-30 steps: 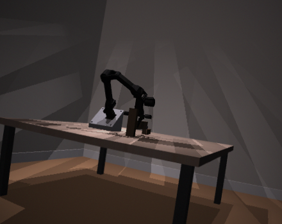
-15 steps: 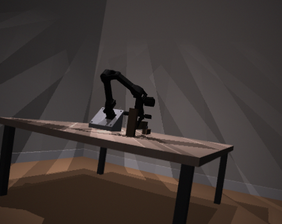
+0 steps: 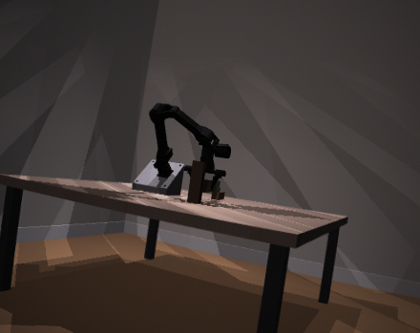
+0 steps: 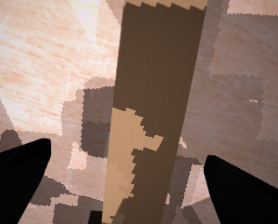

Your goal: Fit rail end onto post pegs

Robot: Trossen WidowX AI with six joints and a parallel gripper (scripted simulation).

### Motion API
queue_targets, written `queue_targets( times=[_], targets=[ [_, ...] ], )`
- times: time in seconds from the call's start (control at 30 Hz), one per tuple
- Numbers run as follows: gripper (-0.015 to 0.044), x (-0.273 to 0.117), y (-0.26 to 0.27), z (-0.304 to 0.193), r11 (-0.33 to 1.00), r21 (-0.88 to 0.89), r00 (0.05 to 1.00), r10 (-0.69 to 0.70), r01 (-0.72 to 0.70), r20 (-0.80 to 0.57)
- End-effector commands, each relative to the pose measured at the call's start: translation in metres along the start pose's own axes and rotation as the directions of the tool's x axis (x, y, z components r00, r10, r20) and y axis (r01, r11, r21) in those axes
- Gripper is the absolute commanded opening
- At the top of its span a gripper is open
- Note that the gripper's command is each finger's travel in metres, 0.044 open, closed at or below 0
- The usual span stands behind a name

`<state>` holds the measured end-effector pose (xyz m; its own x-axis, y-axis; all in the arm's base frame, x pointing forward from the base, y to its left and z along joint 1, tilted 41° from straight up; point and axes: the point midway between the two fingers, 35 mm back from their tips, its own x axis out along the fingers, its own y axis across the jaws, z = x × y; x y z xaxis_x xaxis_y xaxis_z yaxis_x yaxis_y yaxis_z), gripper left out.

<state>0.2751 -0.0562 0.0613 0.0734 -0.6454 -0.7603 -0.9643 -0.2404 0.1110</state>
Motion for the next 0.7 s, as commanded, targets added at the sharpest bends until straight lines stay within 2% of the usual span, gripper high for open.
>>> queue_targets(
  times=[0.0,0.1,0.27,0.67],
  targets=[
    [0.044,0.0,0.0,0.0,1.0,0.001,1.0,0.0,0.0,-0.002],
    [0.044,-0.001,0.0,0.001,1.0,0.001,1.0,0.0,0.0,-0.002],
    [0.044,-0.028,0.0,0.03,1.0,0.001,1.0,-0.002,0.002,-0.007],
    [0.044,-0.03,0.0,0.031,1.0,0.001,1.0,-0.002,0.002,-0.007]
  ],
)
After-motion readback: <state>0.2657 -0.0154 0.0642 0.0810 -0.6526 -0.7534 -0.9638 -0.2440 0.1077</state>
